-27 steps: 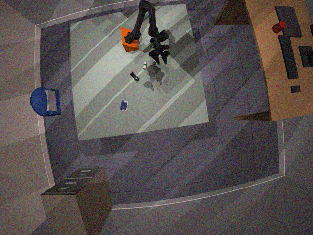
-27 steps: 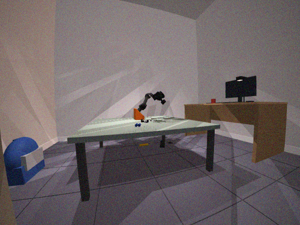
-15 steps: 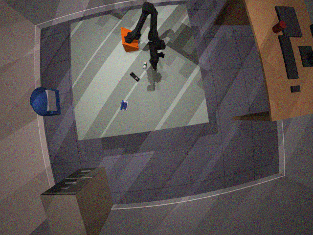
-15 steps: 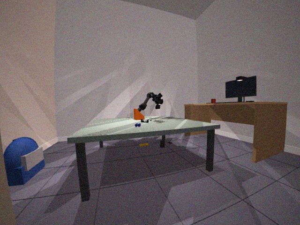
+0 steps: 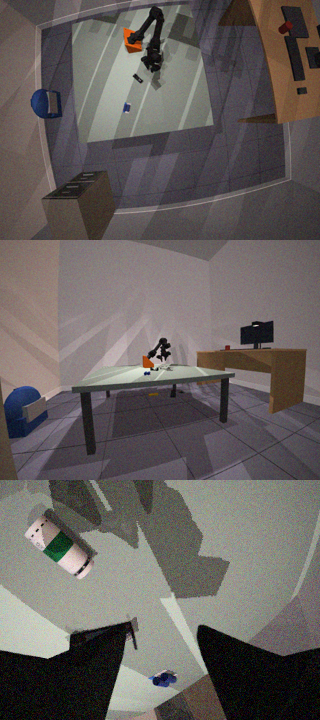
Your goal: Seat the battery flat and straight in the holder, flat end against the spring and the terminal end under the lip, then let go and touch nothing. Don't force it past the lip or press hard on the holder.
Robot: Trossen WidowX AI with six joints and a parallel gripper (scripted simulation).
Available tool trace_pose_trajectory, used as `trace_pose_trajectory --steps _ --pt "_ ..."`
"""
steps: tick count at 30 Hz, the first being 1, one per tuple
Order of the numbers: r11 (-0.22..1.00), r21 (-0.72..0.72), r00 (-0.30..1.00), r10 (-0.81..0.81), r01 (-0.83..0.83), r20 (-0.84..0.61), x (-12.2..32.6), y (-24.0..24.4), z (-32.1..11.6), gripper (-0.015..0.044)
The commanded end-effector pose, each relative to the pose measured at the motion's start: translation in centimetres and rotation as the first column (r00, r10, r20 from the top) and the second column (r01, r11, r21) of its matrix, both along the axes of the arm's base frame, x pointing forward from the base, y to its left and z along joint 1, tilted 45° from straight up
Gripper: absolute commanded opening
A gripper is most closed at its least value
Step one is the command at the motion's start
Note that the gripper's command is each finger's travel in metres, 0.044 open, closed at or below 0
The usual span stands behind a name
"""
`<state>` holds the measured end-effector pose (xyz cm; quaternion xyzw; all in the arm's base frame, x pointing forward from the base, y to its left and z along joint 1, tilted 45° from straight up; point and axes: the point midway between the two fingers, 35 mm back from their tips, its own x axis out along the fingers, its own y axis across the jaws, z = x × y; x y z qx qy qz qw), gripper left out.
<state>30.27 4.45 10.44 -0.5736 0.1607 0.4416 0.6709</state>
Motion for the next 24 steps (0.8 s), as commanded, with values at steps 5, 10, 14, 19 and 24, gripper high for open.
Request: trace_pose_trajectory --steps 5,10,14,19,24 --pt "0.67 -0.076 0.666 0.743 -0.739 0.067 -5.4 2.5 -4.4 0.0244" --pt "0.664 -0.078 0.66 0.748 -0.744 0.07 -5.5 2.5 -4.4 0.0244" --pt "0.664 -0.078 0.66 0.748 -0.744 0.07 -5.5 2.5 -4.4 0.0244" --pt "0.664 -0.078 0.66 0.748 -0.744 0.07 -5.5 2.5 -4.4 0.0244" --pt "0.664 -0.078 0.66 0.748 -0.744 0.07 -5.4 2.9 -4.8 0.0244"
